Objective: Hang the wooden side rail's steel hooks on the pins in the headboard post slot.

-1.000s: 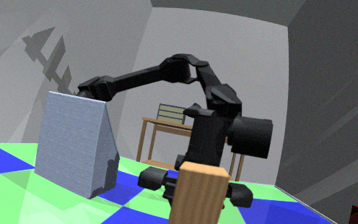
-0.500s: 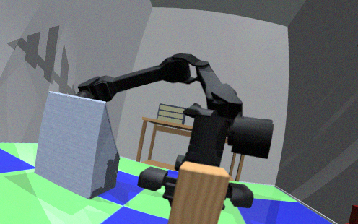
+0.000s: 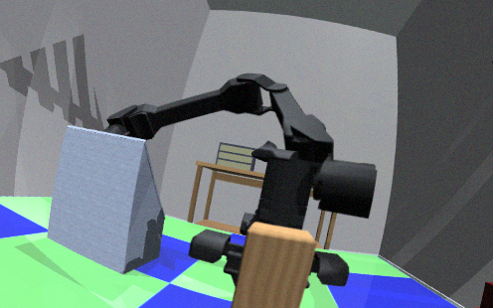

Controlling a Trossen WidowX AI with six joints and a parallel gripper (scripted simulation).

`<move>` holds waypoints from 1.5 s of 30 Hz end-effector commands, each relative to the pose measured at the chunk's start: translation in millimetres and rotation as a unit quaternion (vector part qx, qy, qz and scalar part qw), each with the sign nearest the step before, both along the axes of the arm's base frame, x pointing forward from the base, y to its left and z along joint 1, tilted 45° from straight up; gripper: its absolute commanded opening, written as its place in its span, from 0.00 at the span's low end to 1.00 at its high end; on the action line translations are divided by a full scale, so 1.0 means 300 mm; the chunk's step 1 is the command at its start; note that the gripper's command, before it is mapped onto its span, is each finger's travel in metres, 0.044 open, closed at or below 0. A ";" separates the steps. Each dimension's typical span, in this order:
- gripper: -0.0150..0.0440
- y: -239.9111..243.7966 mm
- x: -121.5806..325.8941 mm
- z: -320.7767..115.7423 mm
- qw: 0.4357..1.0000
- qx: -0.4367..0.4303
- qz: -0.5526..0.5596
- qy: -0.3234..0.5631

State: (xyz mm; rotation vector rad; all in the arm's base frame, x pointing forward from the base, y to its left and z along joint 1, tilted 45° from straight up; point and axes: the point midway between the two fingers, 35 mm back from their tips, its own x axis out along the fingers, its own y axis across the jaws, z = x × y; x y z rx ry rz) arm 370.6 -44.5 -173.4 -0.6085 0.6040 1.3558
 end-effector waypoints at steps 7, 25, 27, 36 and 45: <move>0.25 -0.027 0.007 0.002 1.000 -0.004 -0.006 -0.004; 0.25 -0.033 0.007 -0.001 1.000 -0.004 -0.006 -0.004; 0.25 -0.033 0.006 -0.002 1.000 -0.004 -0.006 -0.004; 0.25 -0.033 0.005 -0.007 1.000 -0.004 -0.006 -0.004; 0.25 -0.036 0.007 -0.007 1.000 -0.004 -0.006 -0.004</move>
